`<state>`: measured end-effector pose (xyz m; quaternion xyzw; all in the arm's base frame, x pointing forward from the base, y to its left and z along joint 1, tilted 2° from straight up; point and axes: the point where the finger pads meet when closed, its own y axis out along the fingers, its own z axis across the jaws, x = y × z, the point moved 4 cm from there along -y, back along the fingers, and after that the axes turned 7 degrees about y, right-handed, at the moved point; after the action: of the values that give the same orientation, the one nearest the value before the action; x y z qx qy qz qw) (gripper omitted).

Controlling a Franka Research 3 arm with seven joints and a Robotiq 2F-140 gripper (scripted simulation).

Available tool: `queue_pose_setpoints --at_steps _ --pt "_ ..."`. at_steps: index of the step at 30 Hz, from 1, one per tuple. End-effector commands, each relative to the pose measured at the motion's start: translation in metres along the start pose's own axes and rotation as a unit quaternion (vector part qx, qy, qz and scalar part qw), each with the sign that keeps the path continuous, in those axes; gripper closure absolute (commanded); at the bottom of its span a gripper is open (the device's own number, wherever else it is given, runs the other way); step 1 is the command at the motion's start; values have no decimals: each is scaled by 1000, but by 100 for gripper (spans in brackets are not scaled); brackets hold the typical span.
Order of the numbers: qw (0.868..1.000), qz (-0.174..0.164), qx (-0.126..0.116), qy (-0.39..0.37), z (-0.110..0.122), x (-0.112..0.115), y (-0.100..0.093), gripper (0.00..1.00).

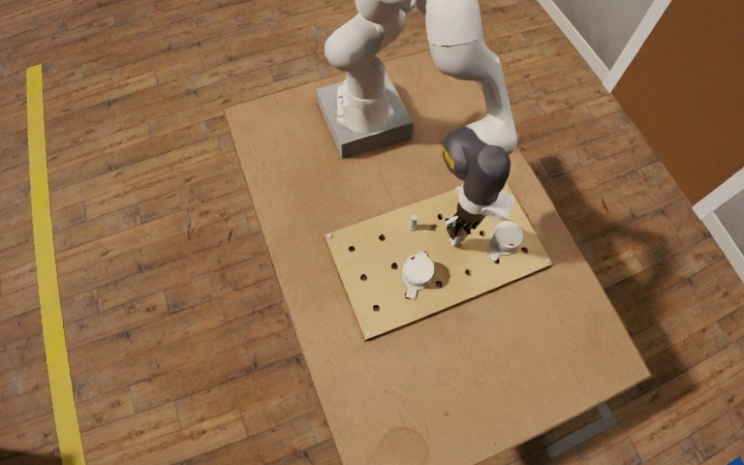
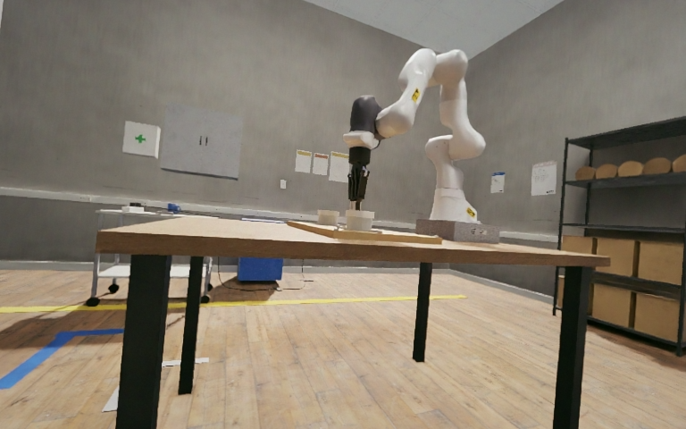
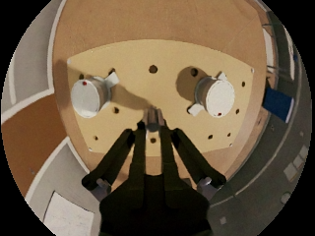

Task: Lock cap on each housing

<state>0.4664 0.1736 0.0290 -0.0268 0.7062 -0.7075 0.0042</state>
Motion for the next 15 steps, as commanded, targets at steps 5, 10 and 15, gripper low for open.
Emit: queue_pose_setpoints --at_steps 5,10,15 --pt "1000 1 -1 -1 0 -1 1 90" --pt "1000 1 -1 -1 0 -1 2 90" --pt "1000 1 -1 -1 0 -1 2 90"
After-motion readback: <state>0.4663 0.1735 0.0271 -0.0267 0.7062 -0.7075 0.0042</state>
